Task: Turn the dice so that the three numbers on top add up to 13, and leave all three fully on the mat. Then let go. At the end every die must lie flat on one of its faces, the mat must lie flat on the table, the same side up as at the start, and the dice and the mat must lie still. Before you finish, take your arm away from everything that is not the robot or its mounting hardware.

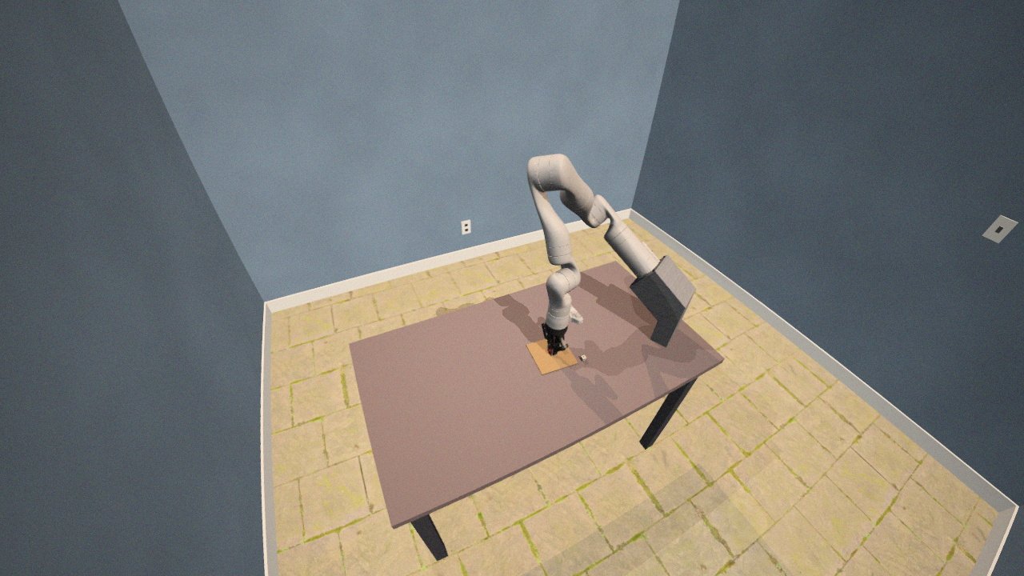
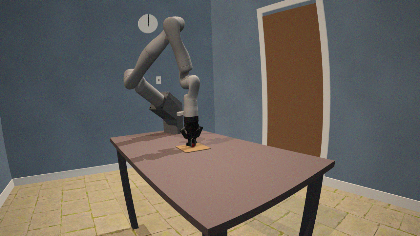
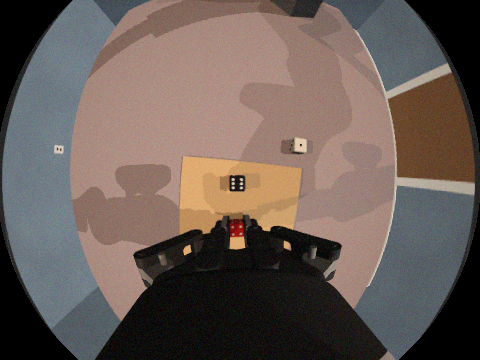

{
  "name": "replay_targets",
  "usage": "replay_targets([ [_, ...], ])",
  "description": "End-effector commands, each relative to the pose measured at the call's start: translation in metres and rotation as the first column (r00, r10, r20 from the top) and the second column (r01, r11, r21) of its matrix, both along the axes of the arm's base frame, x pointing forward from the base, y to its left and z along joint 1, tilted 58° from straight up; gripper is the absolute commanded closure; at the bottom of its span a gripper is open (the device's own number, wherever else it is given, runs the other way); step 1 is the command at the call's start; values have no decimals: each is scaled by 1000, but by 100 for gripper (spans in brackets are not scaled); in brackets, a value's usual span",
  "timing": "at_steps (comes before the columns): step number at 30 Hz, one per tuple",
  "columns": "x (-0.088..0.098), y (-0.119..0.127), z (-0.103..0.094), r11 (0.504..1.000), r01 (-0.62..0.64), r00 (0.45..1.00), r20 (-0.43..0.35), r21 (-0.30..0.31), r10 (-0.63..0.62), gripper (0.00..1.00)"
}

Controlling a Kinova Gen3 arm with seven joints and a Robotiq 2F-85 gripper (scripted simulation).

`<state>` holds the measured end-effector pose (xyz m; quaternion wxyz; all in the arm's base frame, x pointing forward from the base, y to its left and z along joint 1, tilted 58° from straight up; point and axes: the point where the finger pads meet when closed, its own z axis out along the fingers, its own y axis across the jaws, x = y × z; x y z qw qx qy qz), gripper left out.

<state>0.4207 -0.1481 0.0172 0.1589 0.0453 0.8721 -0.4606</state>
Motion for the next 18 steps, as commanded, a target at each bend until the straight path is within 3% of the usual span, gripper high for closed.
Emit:
replay_targets([
  [1, 1, 2, -2, 1000, 6, 1000, 13, 5, -6, 89],
  [18, -1, 3, -3, 1000, 10, 1000, 20, 7, -10, 89],
])
